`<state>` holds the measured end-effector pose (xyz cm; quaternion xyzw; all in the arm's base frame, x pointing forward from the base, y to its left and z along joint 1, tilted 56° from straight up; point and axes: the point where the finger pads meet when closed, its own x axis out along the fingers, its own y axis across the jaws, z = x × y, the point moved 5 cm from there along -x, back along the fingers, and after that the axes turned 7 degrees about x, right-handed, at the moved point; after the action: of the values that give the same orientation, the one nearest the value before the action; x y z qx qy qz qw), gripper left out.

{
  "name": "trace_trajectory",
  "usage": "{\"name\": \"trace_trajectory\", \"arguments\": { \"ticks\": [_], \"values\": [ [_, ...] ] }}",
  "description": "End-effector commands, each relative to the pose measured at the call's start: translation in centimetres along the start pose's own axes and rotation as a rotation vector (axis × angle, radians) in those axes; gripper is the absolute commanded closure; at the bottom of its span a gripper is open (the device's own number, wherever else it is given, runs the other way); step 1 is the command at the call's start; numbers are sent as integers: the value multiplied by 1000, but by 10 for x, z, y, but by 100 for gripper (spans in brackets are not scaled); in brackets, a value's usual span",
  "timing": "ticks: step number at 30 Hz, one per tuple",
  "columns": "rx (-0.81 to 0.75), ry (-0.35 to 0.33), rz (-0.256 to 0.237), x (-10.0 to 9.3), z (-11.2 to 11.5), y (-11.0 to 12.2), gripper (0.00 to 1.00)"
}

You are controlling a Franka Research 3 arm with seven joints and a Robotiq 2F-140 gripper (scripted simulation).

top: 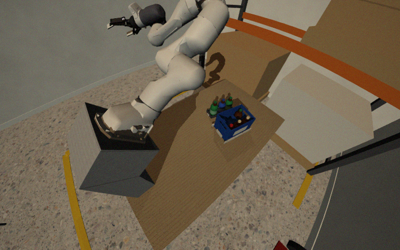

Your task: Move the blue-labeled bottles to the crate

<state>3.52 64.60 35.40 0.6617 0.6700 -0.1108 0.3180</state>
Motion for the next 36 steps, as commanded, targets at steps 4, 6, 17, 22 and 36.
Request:
{"name": "trace_trajectory", "arguments": {
  "ticks": [4,6,17,22,36],
  "values": [
    [79,8,-15,-21,2,-5,0],
    [79,8,-15,-21,2,-5,0],
    [100,-14,22,-45,20,4,0],
    [124,-23,59,-71,35,15,0],
    [180,-48,140,-124,71,36,0]
  ]
}}
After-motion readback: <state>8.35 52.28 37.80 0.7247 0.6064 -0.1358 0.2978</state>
